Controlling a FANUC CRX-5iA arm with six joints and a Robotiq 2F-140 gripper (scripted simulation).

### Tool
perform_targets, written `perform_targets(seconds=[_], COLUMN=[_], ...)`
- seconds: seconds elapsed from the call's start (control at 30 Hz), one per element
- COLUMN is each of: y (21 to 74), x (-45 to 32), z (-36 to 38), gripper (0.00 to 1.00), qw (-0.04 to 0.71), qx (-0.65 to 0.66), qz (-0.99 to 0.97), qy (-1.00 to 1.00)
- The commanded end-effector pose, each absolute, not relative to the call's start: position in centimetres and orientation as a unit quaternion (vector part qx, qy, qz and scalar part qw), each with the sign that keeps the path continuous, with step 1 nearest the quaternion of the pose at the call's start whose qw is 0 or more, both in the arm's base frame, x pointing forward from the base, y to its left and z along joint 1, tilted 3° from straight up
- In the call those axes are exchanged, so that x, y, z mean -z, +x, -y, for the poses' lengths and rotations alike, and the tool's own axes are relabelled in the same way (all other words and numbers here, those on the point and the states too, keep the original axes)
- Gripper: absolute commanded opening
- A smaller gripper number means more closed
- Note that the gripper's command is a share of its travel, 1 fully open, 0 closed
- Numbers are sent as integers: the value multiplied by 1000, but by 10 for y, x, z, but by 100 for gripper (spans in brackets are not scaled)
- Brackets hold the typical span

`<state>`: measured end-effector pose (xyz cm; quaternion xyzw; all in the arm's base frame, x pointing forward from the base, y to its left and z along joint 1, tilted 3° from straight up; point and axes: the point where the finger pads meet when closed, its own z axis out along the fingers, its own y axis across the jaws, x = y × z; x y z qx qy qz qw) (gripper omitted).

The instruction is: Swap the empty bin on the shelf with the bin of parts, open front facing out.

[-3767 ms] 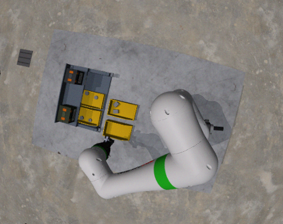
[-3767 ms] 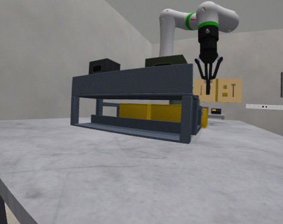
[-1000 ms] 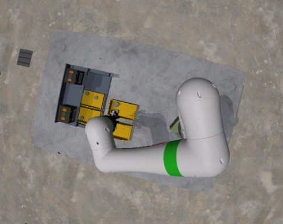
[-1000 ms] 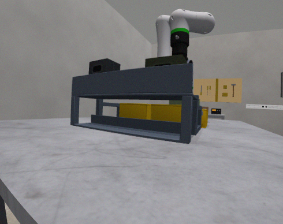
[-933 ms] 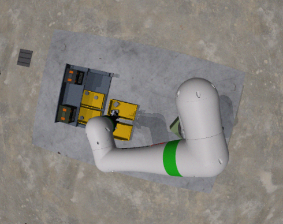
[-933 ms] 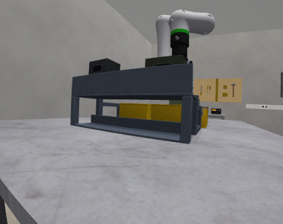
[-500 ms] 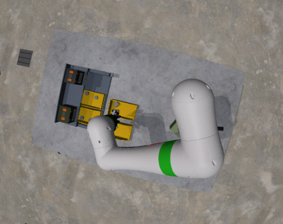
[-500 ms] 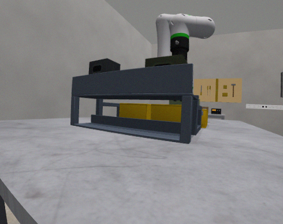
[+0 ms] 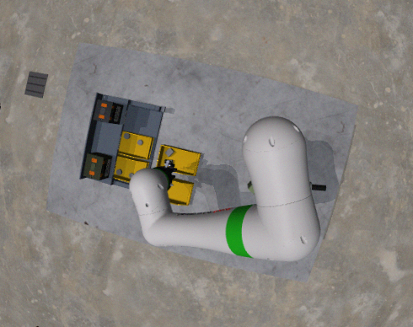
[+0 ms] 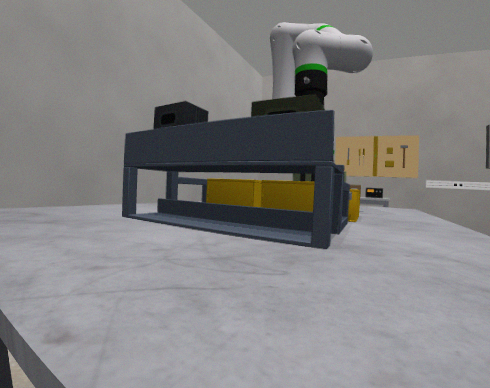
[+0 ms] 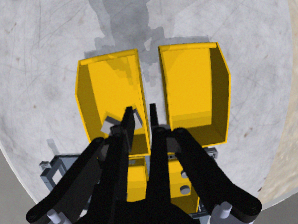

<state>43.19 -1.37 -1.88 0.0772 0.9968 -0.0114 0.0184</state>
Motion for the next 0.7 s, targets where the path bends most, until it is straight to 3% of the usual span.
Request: perform_targets(seconds=[0.0,0.67], y=[433,433], x=[20,22], z=[14,14], gripper=[24,24], qw=[19,19], qx=[11,11], qz=[-997,-997], qy=[77,77])
